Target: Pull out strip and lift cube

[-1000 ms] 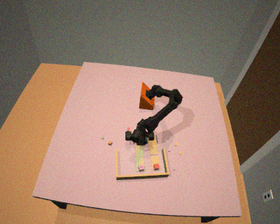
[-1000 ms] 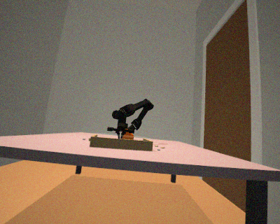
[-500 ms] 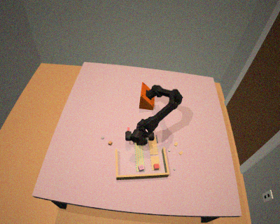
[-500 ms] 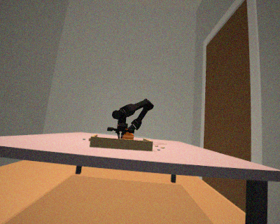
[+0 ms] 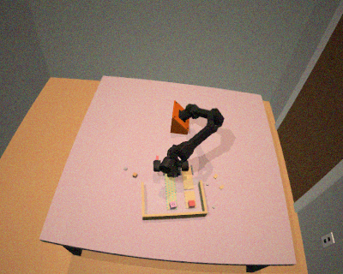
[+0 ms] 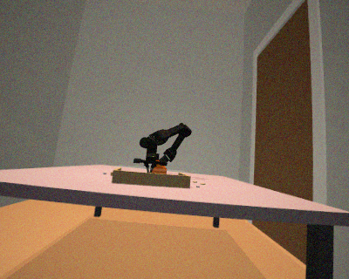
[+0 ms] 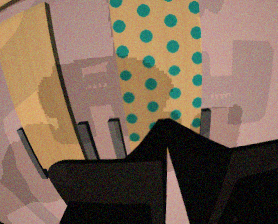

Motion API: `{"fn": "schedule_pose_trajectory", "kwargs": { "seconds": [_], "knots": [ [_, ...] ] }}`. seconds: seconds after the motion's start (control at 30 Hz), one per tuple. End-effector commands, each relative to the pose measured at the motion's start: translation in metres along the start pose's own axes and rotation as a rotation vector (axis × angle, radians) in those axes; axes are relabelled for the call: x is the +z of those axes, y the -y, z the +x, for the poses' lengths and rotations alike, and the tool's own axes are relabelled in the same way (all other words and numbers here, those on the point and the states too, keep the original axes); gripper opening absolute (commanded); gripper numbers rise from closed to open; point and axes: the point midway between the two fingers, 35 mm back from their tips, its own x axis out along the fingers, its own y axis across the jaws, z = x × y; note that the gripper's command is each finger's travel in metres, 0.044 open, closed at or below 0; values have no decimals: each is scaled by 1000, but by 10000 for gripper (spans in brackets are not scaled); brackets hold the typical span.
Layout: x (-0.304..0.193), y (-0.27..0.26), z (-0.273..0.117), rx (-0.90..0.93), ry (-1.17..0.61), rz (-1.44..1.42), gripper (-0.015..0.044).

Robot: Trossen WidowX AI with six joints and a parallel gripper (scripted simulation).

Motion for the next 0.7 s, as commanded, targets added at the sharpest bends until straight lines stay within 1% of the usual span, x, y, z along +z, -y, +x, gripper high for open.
{"fn": "schedule_pose_trajectory", "kwargs": {
  "seconds": [0.0, 0.67],
  "knots": [
    [-13, 0, 5, 2, -22, 6, 0],
    [-43, 1, 6, 2, -23, 7, 0]
  ]
}}
